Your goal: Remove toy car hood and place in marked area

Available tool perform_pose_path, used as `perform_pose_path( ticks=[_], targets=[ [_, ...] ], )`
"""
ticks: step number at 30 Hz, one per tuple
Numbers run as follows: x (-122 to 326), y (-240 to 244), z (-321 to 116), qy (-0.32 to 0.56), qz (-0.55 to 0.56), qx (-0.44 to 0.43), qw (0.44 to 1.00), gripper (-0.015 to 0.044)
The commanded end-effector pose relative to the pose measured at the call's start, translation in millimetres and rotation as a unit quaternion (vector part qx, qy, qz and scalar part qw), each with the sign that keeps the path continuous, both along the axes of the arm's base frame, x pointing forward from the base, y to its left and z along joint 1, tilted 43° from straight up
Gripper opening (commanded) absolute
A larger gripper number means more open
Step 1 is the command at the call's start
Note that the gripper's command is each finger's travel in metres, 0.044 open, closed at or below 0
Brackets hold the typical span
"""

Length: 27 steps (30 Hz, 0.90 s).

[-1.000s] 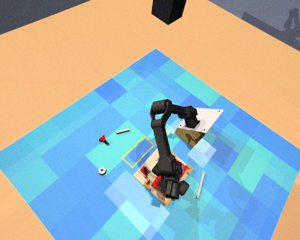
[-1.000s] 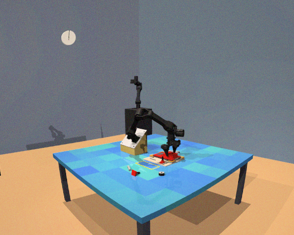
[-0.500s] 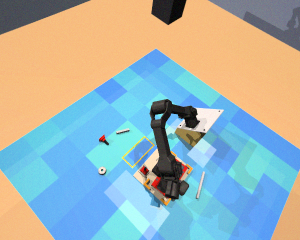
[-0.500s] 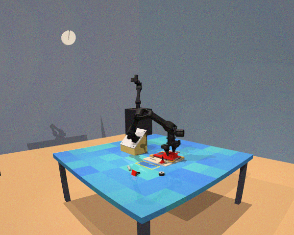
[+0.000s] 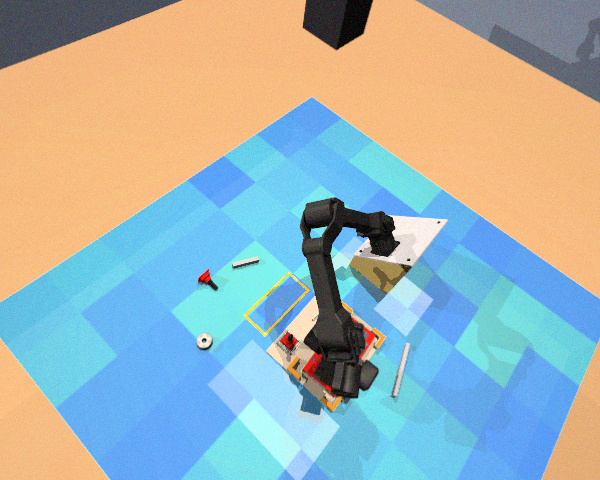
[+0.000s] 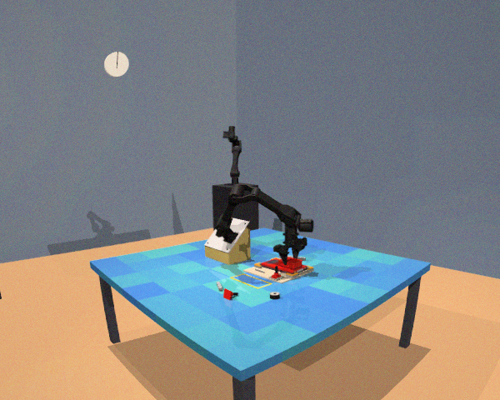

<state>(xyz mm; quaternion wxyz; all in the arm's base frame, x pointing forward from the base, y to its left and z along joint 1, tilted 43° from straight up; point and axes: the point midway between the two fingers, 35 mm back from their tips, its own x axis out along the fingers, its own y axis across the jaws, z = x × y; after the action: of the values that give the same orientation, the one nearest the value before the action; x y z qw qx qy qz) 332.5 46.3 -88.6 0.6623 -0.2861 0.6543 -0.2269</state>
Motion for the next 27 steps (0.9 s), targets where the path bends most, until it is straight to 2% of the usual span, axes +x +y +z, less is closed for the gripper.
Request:
perform_pose_path(
  ticks=[1,27],
  targets=[
    [0.1,3.5,2.5,-0.002,-0.001,0.002,1.0,0.0],
    [-0.9,15.0,14.8,-0.001,-0.001,0.002,1.0,0.0]
  ],
)
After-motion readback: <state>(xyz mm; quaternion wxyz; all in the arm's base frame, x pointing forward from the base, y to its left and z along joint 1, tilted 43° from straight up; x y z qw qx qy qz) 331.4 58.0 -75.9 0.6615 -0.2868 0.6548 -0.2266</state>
